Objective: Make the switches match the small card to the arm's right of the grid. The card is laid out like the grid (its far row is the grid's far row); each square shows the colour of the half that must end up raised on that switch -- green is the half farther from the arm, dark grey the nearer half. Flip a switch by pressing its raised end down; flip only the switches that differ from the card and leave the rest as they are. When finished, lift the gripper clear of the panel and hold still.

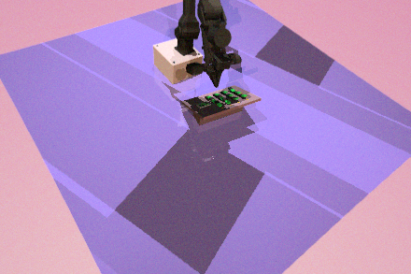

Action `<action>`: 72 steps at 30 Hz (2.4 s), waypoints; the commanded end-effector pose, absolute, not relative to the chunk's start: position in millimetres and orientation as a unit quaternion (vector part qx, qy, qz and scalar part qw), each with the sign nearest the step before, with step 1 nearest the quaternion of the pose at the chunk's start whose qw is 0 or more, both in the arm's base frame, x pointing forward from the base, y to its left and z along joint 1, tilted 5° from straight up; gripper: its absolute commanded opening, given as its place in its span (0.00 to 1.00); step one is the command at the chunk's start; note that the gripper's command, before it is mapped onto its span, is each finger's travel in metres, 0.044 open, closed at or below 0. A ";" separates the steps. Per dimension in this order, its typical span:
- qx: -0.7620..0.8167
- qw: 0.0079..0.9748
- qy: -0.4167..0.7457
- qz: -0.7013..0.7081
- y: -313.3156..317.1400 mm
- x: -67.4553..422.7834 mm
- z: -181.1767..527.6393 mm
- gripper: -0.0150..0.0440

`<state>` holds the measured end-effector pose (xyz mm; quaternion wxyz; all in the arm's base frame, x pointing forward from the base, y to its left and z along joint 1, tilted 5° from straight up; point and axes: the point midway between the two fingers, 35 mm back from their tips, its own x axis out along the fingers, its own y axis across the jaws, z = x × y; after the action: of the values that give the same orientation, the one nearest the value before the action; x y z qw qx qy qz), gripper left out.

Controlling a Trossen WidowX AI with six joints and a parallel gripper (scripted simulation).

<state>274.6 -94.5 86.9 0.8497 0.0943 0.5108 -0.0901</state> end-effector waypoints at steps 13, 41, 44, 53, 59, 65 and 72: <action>0.095 0.851 0.509 -0.086 -95.3 285.2 47.8 0.25; 0.095 0.852 0.508 -0.086 -96.0 291.6 35.3 0.25; 0.095 0.852 0.508 -0.086 -96.0 291.6 35.3 0.25; 0.095 0.852 0.508 -0.086 -96.0 291.8 34.8 0.25; 0.095 0.852 0.508 -0.086 -96.0 292.2 34.1 0.25; 0.095 0.852 0.508 -0.086 -96.1 292.6 33.4 0.25; 0.095 0.852 0.508 -0.086 -96.1 293.0 32.6 0.25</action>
<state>292.7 -96.1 33.4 0.8516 0.0939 0.5087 -0.0849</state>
